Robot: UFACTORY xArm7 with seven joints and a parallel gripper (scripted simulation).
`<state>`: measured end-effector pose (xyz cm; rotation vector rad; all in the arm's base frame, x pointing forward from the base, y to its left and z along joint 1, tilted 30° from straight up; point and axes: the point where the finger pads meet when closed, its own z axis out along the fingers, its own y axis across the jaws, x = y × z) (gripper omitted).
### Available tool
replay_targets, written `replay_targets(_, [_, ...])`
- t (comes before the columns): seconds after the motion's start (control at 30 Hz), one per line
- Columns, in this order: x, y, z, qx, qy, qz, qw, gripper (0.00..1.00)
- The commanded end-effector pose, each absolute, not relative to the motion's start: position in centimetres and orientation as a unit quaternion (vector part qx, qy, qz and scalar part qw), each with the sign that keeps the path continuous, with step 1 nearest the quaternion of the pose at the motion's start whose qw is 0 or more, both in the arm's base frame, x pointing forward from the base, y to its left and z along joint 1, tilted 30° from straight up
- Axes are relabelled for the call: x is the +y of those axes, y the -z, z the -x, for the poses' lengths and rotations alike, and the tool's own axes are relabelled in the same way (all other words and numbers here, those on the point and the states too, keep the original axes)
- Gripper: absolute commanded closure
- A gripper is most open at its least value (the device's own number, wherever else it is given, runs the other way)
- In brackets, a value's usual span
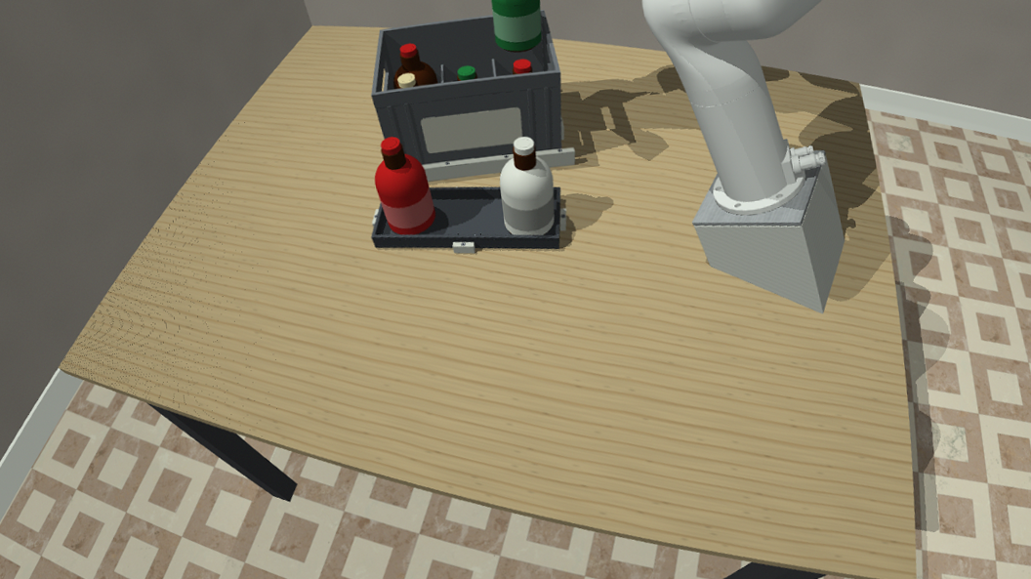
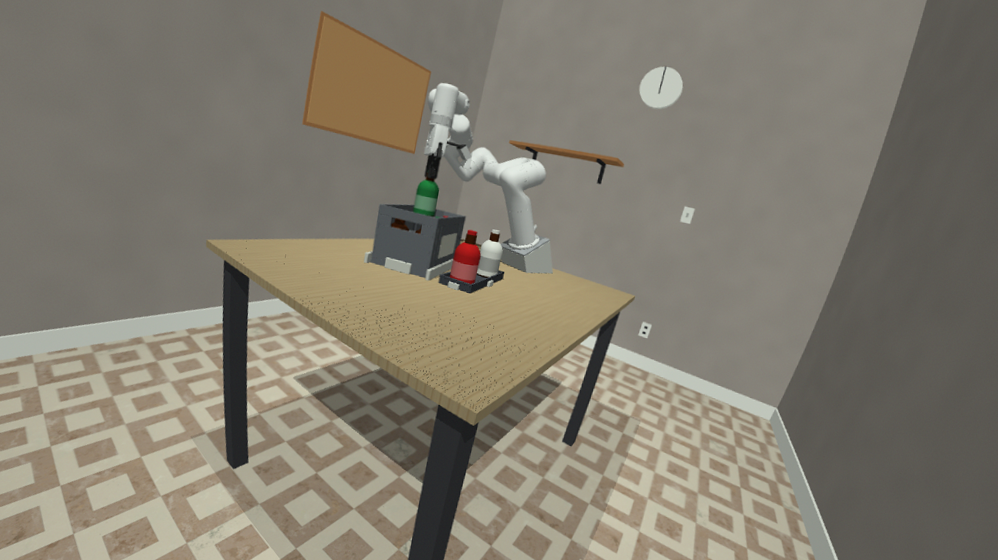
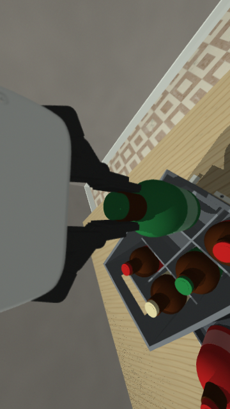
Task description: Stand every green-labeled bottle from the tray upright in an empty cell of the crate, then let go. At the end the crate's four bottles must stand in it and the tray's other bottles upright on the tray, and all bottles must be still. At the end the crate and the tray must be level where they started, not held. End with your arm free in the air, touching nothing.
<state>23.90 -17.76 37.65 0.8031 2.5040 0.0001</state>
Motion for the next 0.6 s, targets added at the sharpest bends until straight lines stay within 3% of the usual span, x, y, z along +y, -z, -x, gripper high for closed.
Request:
replay_targets(0.0, [-17.77, -37.78, -23.87, 0.921, 0.000, -0.296, 0.255, 1.00])
replay_targets(0.57, [-17.80, -37.62, -23.96, 0.921, 0.000, -0.296, 0.255, 1.00])
